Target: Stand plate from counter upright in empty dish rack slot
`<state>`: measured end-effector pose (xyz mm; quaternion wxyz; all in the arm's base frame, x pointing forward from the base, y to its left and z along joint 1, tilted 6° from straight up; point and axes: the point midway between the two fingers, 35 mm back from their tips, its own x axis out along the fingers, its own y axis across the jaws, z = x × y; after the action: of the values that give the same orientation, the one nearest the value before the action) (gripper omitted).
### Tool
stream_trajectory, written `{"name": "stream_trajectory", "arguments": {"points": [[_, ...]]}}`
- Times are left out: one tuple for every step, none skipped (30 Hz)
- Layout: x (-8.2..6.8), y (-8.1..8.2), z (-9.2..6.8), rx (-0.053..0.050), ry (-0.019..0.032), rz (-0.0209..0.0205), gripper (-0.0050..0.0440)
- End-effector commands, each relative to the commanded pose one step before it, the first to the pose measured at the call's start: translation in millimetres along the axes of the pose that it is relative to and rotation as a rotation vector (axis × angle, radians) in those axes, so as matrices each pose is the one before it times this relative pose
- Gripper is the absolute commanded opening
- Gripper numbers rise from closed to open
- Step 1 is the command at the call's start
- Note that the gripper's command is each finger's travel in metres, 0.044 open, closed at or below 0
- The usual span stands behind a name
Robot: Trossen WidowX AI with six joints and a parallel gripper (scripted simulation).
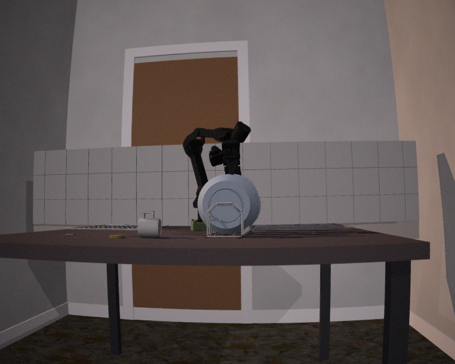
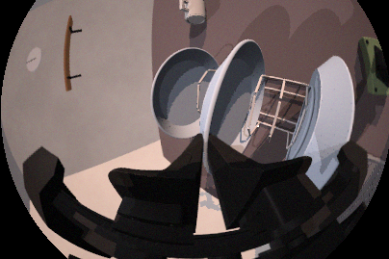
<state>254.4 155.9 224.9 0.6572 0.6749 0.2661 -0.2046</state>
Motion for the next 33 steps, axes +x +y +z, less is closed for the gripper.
{"name": "stream_trajectory", "arguments": {"points": [[0.24,1.04,-0.29,0.0037,0.00565,0.01162,0.0],[0.4,-0.48,0.09,0.0001,-0.00013,0.0001,0.0],[0.43,-0.51,0.05,0.0,0.0,0.0,0.0],[0.42,-0.51,0.06,0.0,0.0,0.0,0.0],[0.42,-0.51,0.07,0.0,0.0,0.0,0.0],[0.41,-0.52,0.07,0.0,0.0,0.0,0.0],[0.41,-0.52,0.08,0.0,0.0,0.0,0.0],[0.4,-0.52,0.09,0.0,0.0,0.0,0.0],[0.4,-0.53,0.1,0.0,0.0,0.0,0.0],[0.39,-0.53,0.1,0.0,0.0,0.0,0.0],[0.38,-0.53,0.11,0.0,0.0,0.0,0.0],[0.37,-0.54,0.12,0.0,0.0,0.0,0.0],[0.36,-0.54,0.14,0.0,0.0,0.0,0.0],[0.33,-0.55,0.19,0.0,0.0,0.0,0.0],[0.26,-0.55,0.26,0.0,0.0,0.0,0.0],[0.16,-0.45,0.3,0.0,0.0,0.0,0.0],[0.0,0.0,0.0,0.0,0.0,0.0,0.0],[0.0,0.0,0.0,0.0,0.0,0.0,0.0],[0.07,-0.38,0.32,0.0,0.0,-0.00001,0.0],[0.12,-0.33,0.19,0.0,0.0,0.0,0.0],[0.06,-0.22,0.13,0.0,0.0,0.0,0.0],[-0.04,-0.11,0.13,0.0,0.0,0.0,0.0],[-0.05,-0.07,0.11,0.0,0.0,0.0,0.0],[0.01,-0.08,0.06,0.0,0.0,0.0,0.0],[0.04,-0.09,0.03,0.0,0.0,0.0,0.0],[0.05,-0.09,0.02,0.0,0.0,0.0,0.0],[0.0,0.0,0.0,0.0,0.0,0.0,0.0],[0.05,-0.1,0.03,0.0,0.0,0.0,0.0],[0.03,-0.06,0.02,0.0,0.0,0.0,0.0],[-6.02,4.46,-1.31,0.0039,0.01067,0.00518,0.0],[0.0,0.0,0.0,0.0,0.0,0.0,0.0],[0.0,0.0,0.0,0.0,0.0,0.0,0.0],[0.0,0.0,0.0,0.0,0.0,0.0,0.0]]}}
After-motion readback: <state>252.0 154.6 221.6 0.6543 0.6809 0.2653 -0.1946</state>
